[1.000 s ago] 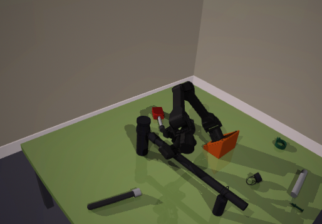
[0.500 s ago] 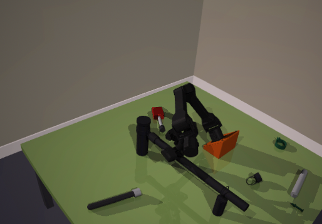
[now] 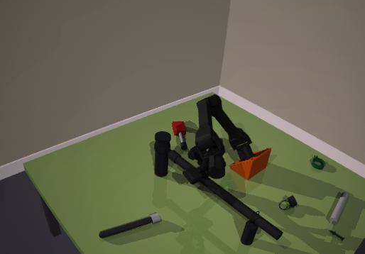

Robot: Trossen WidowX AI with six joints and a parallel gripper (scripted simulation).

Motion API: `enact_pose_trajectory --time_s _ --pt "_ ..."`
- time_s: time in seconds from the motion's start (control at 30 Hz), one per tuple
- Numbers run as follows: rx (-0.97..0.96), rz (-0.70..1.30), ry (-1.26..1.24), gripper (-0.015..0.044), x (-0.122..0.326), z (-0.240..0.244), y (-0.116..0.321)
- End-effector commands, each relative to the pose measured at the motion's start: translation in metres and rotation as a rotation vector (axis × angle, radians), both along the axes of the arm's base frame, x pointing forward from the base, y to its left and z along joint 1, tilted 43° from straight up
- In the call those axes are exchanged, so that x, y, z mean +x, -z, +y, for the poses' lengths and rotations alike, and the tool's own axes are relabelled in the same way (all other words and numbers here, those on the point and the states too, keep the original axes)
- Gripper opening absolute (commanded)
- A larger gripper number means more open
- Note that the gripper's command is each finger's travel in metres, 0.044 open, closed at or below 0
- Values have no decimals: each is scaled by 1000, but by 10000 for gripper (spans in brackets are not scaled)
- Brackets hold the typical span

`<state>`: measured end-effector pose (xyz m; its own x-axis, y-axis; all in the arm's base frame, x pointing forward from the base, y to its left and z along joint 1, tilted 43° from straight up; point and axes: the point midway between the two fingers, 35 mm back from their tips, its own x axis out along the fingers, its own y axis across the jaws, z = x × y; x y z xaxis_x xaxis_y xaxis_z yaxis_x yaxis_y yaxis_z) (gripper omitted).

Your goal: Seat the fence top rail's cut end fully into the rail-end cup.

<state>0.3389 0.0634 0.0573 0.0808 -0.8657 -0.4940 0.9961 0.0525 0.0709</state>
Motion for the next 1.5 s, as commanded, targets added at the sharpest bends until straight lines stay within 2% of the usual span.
enact_pose_trajectory --time_s 0.0,1.47 --pt "18 -10 -8 0 0 8 3" --pt "-4 0 0 0 0 2 0"
